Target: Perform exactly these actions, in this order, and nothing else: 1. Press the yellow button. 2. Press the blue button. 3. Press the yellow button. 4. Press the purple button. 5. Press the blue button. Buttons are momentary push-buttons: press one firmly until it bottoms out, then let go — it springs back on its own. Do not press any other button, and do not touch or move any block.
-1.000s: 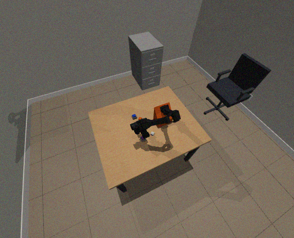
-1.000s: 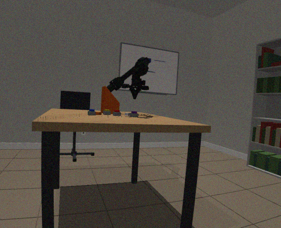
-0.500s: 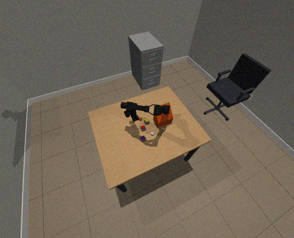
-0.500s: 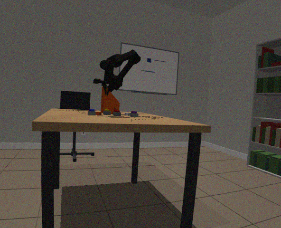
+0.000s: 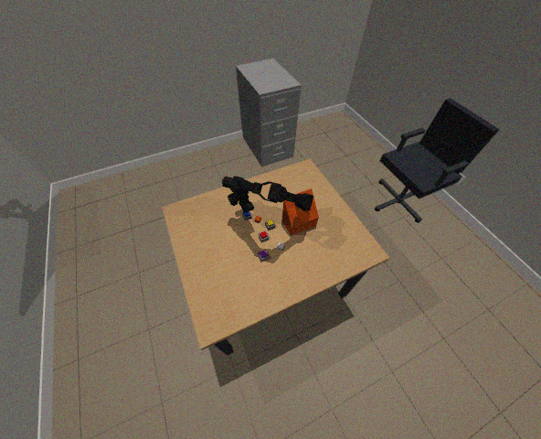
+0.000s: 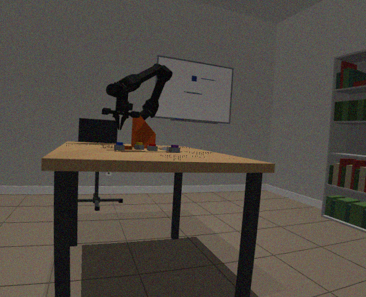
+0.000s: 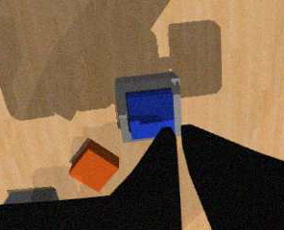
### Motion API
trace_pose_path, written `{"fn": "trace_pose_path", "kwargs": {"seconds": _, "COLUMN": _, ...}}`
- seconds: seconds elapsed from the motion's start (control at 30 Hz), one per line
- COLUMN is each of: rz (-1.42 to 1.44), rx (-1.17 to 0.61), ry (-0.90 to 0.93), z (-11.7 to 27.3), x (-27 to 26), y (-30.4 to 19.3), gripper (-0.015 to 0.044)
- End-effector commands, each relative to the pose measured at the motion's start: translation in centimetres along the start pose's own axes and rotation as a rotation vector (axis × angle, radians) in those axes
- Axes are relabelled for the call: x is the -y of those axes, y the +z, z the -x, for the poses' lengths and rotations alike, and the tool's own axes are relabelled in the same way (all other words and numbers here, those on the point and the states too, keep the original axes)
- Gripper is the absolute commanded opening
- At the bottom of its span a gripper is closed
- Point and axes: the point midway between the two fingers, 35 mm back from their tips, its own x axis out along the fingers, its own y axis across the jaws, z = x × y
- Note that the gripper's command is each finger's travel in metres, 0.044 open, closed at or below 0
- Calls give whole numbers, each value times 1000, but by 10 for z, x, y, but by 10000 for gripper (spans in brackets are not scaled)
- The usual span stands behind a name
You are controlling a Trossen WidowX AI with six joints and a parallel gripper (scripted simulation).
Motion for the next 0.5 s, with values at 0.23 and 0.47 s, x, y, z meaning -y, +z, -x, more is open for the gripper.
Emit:
{"fn": "trace_pose_path", "kwargs": {"seconds": 0.23, "rz": -20, "rx": -35, "ry": 31, "z": -41, "x": -6, "y": -13, "gripper": 20}}
{"fn": "trace_pose_path", "kwargs": {"seconds": 0.47, "rz": -20, "rx": -34, "ry": 31, "z": -52, "x": -7, "y": -13, "gripper": 20}}
